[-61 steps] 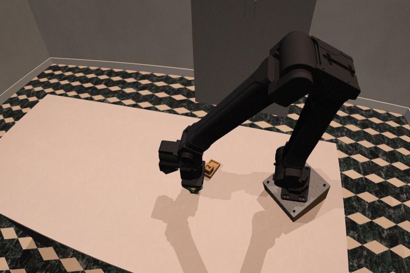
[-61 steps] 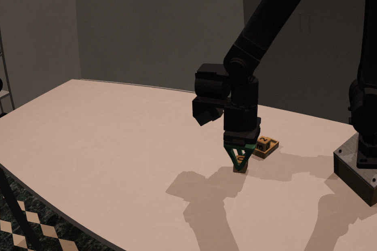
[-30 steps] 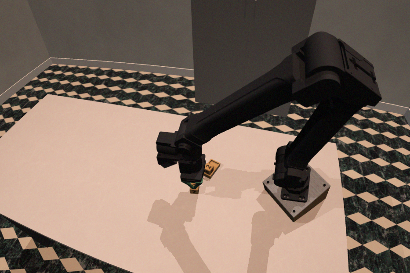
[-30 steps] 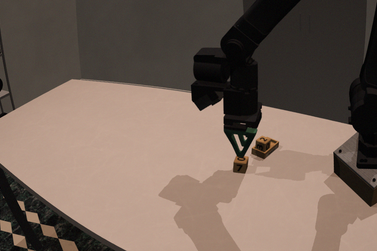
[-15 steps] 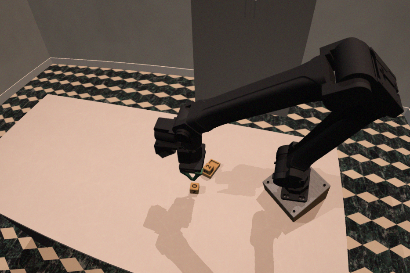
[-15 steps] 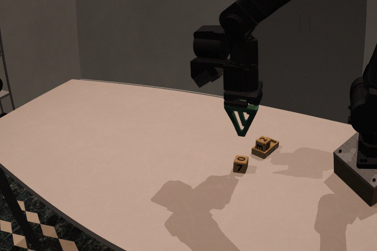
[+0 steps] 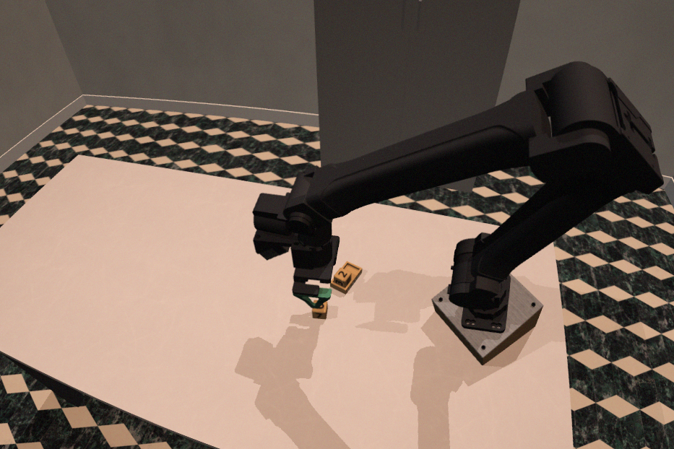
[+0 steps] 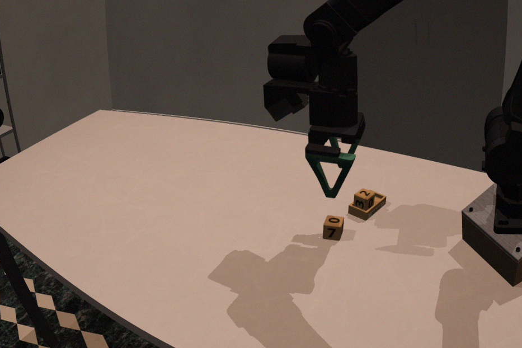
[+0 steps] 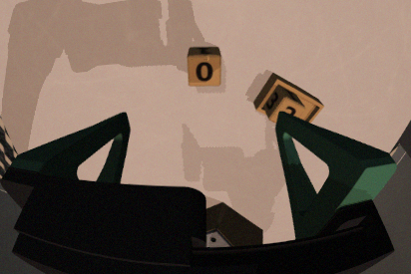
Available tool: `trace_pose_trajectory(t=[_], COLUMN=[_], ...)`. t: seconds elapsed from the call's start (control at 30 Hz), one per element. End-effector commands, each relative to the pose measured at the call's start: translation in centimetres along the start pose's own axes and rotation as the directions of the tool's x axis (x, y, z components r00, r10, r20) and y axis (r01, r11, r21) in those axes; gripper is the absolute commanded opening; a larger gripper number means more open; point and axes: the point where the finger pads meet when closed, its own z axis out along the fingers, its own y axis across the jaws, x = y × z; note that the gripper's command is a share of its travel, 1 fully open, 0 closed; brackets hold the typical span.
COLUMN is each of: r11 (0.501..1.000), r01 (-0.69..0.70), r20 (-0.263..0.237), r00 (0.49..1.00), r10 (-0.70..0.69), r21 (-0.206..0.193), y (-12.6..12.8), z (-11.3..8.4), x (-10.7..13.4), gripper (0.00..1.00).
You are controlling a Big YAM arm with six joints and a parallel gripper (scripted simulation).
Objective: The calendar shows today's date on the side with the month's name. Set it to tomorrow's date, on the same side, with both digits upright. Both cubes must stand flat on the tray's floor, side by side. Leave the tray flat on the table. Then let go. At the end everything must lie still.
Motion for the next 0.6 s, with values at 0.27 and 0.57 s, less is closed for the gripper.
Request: trace_pose_trajectory(t=[0.27,0.57], r11=[1.000,1.000], r01=[0.015,0.028], r20=[0.006,-0.013], r00=[1.000,1.000], r10=[-0.015,-0.028], r21=[0.000,-0.005], y=[-0.3,0.1], z=[0.6,1.3], x=[-0.4,-0.1], gripper=[1.00,0.45])
